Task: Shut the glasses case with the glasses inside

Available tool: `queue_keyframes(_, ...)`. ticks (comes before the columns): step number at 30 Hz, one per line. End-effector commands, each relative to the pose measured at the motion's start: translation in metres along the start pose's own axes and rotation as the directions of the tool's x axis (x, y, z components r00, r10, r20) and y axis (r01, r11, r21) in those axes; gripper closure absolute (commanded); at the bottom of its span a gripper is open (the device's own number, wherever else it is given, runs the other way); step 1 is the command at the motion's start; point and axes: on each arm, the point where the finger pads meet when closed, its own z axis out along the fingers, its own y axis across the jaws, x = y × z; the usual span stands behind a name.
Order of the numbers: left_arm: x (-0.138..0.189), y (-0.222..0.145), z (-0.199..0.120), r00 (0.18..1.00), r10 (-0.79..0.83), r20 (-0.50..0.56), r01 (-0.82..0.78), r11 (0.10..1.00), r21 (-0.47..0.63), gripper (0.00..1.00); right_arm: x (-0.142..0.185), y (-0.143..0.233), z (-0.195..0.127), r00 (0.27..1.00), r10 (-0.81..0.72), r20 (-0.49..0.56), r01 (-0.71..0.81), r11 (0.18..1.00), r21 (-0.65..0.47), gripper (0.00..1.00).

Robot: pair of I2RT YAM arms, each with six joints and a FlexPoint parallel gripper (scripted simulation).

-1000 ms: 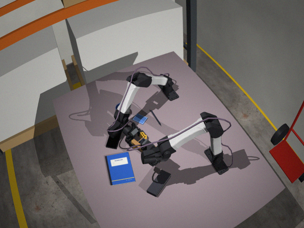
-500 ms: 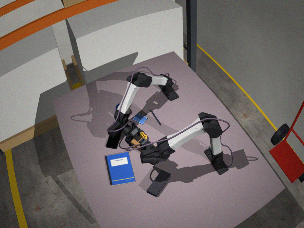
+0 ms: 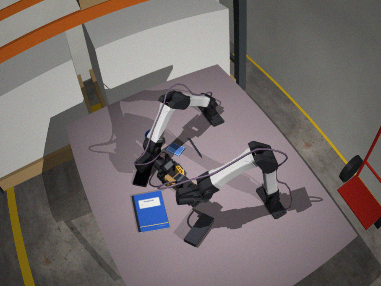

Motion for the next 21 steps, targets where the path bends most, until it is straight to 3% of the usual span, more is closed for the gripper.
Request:
queue_keyframes(1,0.007,-0.002,0.006,1.0,-0.017,-0.015,0.017,1.0,0.016,0.84,-0.009,-0.004,-0.002,0.999,-0.033,0.007,0.033,0.999,0.01,0.51)
queue_keyframes(3,0.007,-0.002,0.006,1.0,-0.017,-0.015,0.017,1.0,0.017,0.86,-0.009,-0.004,-0.002,0.999,-0.033,0.007,0.033,0.999,0.01,0.51)
queue_keyframes(4,0.007,-0.002,0.006,1.0,-0.017,-0.015,0.017,1.0,0.017,0.97,-0.009,-0.004,-0.002,0.999,-0.033,0.007,0.033,0.999,0.01,0.51)
queue_keyframes(5,0.007,-0.002,0.006,1.0,-0.017,-0.015,0.017,1.0,0.017,0.88,-0.009,-0.004,-0.002,0.999,-0.033,0.007,0.033,0.999,0.01,0.51)
queue_keyframes(21,-0.004,-0.02,-0.005,0.979,0.204,-0.015,-0.199,0.935,-0.293,0.88,-0.009,-0.004,-0.002,0.999,-0.033,0.007,0.033,0.999,0.01,0.51)
